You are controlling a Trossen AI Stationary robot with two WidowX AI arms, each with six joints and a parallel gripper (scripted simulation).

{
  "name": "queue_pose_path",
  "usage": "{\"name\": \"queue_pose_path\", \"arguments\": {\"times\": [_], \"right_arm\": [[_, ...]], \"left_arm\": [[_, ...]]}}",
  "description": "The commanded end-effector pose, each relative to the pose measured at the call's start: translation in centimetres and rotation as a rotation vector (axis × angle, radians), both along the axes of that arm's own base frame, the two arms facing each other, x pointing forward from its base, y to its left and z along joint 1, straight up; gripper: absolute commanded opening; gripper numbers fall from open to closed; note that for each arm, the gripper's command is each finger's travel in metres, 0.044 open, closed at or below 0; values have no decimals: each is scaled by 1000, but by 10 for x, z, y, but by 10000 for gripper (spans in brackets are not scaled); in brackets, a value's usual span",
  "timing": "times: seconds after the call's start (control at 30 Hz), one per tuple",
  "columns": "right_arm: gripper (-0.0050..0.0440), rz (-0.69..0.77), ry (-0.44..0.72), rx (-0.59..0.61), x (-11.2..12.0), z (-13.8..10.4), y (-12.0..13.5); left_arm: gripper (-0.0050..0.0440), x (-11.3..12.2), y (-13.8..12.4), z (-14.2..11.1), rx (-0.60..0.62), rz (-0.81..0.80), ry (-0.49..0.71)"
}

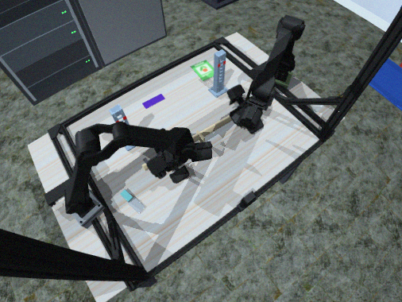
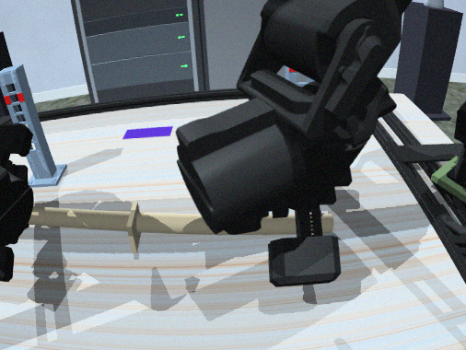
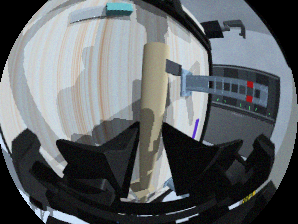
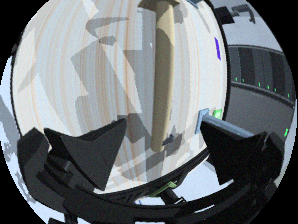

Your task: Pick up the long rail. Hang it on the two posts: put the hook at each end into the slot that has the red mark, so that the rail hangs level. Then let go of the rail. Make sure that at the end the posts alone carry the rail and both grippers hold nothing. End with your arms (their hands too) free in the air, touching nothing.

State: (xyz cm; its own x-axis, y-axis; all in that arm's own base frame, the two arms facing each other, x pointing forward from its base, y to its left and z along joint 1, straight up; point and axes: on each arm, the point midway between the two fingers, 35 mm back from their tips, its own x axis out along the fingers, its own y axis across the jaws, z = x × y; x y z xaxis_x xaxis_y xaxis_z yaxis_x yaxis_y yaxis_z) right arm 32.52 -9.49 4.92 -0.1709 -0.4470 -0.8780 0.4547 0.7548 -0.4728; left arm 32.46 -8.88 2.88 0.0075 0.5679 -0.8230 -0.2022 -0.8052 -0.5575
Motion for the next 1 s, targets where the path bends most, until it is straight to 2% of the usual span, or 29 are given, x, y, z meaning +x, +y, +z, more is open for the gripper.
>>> {"name": "queue_pose_path", "arguments": {"times": [0.0,0.33,0.47,0.53,0.8,0.97], "right_arm": [[440,-4,-15,0,2,14,4],[440,-4,-15,0,7,13,4],[344,69,25,11,7,12,4],[344,69,25,11,7,12,4],[160,306,154,48,7,10,4],[160,453,235,72,7,8,3]], "left_arm": [[0,1,0,1,5,2,-7],[0,1,0,1,5,2,-7],[0,1,0,1,5,3,-8],[0,1,0,1,5,3,-8],[0,1,0,1,5,3,-8],[0,1,0,1,5,3,-8]]}}
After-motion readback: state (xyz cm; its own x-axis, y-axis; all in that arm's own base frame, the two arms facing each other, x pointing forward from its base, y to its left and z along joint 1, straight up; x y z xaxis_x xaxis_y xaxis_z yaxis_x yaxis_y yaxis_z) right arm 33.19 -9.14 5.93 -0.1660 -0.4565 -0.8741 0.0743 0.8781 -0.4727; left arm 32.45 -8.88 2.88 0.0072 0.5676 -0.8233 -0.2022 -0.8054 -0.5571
